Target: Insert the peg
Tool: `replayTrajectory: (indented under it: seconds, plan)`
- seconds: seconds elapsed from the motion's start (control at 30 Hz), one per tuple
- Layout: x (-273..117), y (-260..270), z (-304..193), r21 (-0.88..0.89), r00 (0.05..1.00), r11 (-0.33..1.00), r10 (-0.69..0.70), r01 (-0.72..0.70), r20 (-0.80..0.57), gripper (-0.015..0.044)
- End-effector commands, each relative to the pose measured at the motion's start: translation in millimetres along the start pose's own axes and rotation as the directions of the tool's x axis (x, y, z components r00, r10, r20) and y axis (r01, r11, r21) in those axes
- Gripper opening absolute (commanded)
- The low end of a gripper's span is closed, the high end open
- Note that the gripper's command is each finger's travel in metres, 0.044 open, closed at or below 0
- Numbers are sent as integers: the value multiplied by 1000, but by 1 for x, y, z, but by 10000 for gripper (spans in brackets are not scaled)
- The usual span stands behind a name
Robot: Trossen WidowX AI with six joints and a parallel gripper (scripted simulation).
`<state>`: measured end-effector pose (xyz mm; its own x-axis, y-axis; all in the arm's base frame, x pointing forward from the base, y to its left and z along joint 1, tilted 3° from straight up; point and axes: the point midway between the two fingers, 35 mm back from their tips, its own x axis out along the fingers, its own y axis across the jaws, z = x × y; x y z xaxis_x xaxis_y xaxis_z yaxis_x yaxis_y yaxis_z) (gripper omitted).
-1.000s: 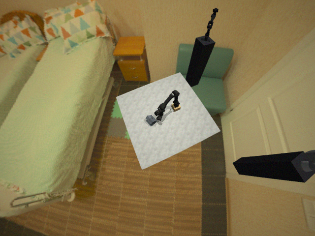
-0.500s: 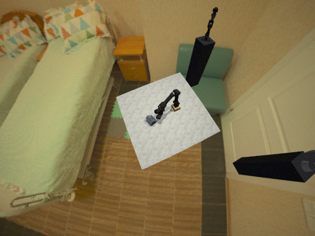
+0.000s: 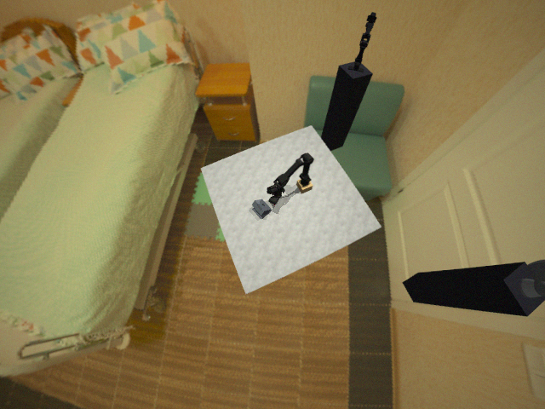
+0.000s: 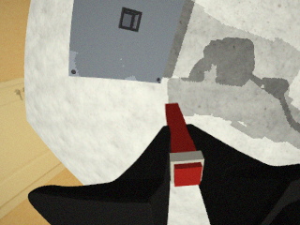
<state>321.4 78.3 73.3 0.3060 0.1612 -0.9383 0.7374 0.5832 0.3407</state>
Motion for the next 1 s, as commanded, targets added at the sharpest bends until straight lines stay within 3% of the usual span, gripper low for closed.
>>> replayTrajectory:
  seconds: [0.0,0.97]
  plan:
    - [-6,1,3,23,999,999,40,-41,12,0]
    - [-18,-10,24,141,978,969,191,-201,86,0]
